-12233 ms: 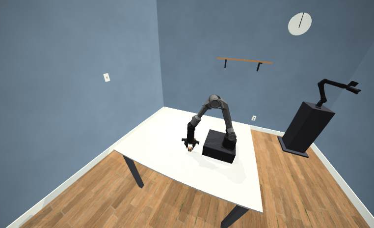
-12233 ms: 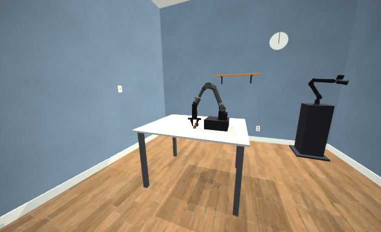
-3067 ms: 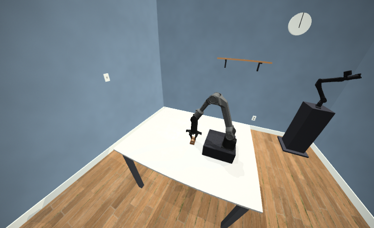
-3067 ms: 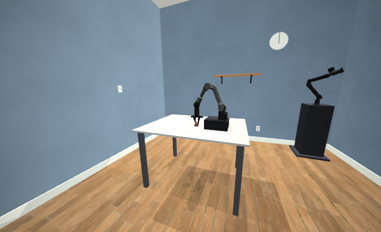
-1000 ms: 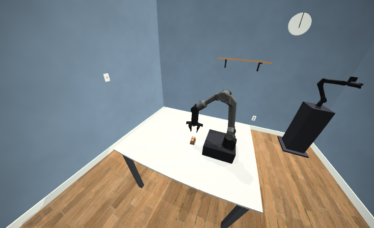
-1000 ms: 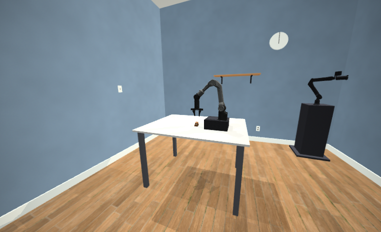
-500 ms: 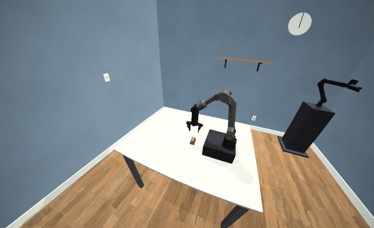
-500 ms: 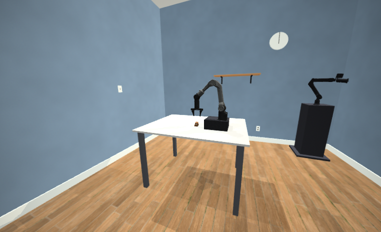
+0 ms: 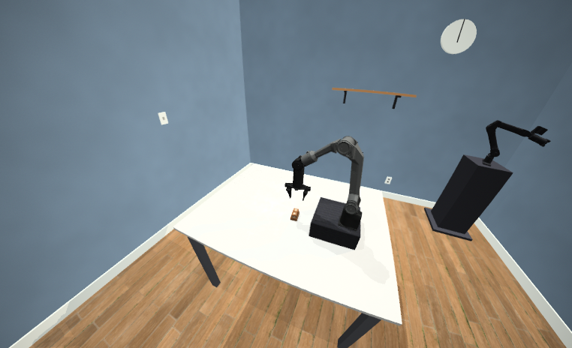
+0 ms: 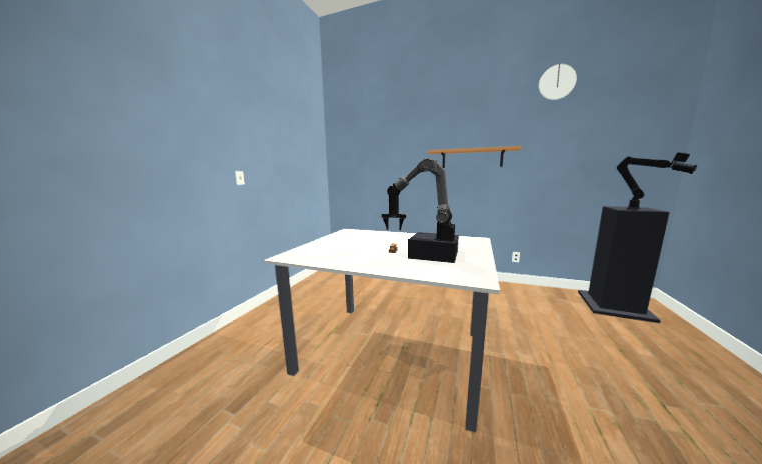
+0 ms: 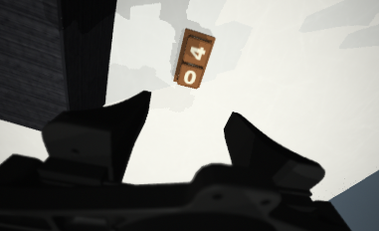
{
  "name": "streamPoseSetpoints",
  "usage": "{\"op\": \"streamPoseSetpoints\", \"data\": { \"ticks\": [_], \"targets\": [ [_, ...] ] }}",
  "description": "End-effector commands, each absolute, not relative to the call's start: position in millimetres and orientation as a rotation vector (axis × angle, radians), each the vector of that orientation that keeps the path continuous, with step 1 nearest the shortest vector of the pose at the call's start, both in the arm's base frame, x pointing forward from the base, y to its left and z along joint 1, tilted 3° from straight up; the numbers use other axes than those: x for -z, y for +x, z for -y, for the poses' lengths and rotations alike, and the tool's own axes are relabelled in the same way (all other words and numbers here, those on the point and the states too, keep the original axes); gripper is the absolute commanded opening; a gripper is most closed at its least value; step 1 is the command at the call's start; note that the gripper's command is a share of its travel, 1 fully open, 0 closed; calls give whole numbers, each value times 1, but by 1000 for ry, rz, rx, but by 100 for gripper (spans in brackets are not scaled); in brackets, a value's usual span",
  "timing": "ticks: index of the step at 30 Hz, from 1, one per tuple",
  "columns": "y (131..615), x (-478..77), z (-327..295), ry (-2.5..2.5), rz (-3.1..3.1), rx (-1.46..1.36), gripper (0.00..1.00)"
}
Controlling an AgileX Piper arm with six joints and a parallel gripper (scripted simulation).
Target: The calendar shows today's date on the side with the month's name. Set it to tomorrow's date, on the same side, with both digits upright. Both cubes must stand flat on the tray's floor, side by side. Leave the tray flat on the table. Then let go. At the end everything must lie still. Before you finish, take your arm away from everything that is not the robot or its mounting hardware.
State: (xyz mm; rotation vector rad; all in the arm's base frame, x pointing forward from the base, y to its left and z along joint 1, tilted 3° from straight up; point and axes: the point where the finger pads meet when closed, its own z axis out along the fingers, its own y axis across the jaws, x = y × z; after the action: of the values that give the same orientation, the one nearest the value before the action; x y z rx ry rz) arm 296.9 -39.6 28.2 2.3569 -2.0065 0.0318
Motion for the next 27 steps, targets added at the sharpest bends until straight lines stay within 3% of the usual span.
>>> {"op": "streamPoseSetpoints", "data": {
  "ticks": [1,15,27],
  "targets": [
    [299,-40,39,2362,2008,-38,100],
    [299,-93,36,2361,2008,-39,100],
    [298,-96,36,2360,2007,-34,100]
  ]
}}
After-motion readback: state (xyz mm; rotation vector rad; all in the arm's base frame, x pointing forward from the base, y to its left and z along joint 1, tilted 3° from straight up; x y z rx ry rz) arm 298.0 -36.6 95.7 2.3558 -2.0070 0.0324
